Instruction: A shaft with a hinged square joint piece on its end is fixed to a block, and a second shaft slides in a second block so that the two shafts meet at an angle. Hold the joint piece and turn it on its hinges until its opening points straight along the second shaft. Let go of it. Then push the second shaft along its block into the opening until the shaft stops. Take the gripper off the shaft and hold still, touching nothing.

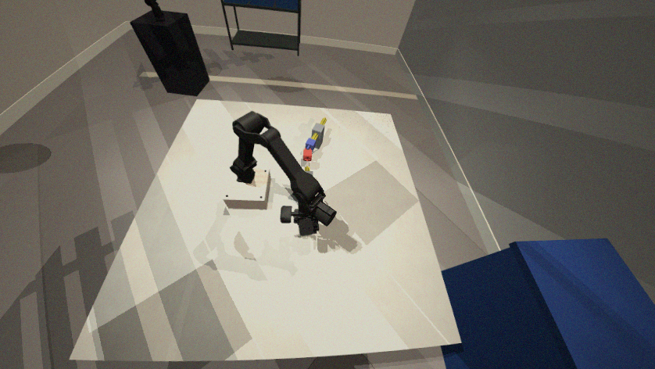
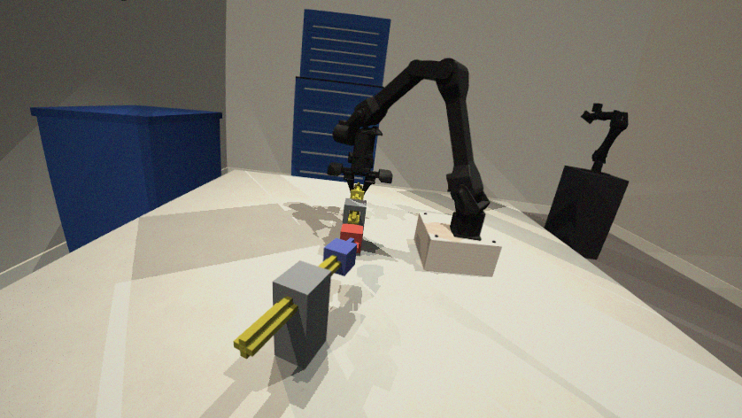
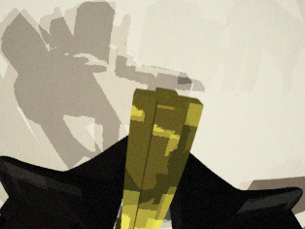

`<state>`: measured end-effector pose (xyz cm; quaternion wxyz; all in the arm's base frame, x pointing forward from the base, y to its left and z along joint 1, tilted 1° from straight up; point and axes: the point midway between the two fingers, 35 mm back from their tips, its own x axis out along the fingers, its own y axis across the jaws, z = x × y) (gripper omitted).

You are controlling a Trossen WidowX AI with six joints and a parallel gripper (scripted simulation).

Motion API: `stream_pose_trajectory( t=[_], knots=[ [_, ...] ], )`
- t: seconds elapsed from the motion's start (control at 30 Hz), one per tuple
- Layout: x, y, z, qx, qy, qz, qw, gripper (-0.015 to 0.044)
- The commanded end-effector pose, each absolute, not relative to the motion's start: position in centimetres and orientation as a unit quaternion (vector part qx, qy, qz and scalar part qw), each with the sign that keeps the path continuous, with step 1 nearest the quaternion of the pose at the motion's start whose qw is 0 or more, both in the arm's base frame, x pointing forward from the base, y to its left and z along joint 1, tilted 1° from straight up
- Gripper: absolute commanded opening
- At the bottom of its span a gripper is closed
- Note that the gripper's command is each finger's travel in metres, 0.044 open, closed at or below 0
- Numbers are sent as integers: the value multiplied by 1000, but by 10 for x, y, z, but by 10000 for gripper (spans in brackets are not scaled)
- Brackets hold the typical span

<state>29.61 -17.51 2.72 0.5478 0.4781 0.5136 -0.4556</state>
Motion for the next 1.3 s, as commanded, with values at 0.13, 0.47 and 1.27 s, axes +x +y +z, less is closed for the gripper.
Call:
stream_pose_trajectory(
  t=[0.13,0.47,1.27],
  knots=[
    [296,-175,27,478,514,-456,548,67],
    [296,-175,27,478,514,-456,548,67],
    [296,-175,27,478,514,-456,548,20]
  ],
)
